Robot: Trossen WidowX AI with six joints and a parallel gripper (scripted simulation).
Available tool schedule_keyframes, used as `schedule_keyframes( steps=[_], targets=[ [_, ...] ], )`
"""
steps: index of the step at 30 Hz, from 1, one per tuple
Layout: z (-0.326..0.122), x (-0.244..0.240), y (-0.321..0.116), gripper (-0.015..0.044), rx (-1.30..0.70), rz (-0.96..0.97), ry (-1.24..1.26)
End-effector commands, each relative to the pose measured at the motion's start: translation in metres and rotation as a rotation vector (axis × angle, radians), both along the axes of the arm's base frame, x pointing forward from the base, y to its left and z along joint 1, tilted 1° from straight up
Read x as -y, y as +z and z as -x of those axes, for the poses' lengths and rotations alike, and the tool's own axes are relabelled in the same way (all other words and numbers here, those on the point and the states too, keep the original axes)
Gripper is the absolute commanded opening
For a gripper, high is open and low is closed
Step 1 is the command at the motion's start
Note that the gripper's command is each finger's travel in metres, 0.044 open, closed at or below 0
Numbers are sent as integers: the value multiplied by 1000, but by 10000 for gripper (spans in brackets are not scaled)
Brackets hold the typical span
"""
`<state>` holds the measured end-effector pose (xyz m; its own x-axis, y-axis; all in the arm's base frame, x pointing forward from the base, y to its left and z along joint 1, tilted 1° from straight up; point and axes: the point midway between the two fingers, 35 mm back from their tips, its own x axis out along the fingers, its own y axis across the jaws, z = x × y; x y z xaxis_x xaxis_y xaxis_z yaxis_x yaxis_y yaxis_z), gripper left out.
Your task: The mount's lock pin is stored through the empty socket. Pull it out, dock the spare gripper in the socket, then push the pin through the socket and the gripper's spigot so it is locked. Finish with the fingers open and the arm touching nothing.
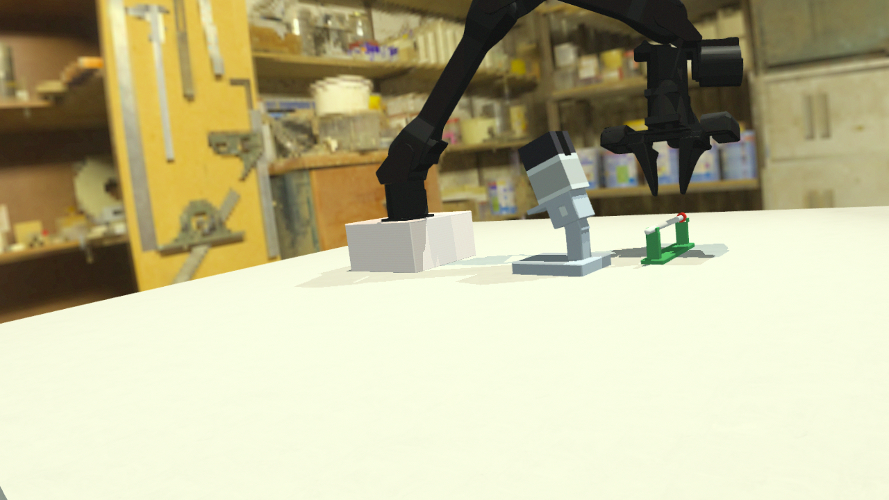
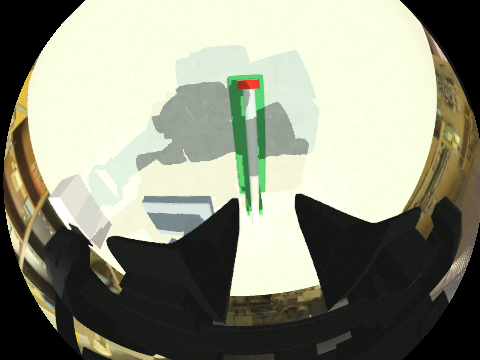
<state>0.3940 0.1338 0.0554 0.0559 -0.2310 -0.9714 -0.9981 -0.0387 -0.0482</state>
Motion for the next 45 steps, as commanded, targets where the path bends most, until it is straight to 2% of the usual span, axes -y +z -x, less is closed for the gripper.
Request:
schedule_keyframes(
  steps=[1,37,45],
  targets=[
    [3,0,-18,180,-10,-1,3],
    [4,-1,-73,180,-10,-1,3],
    [4,-1,-74,180,-10,-1,3]
  ],
)
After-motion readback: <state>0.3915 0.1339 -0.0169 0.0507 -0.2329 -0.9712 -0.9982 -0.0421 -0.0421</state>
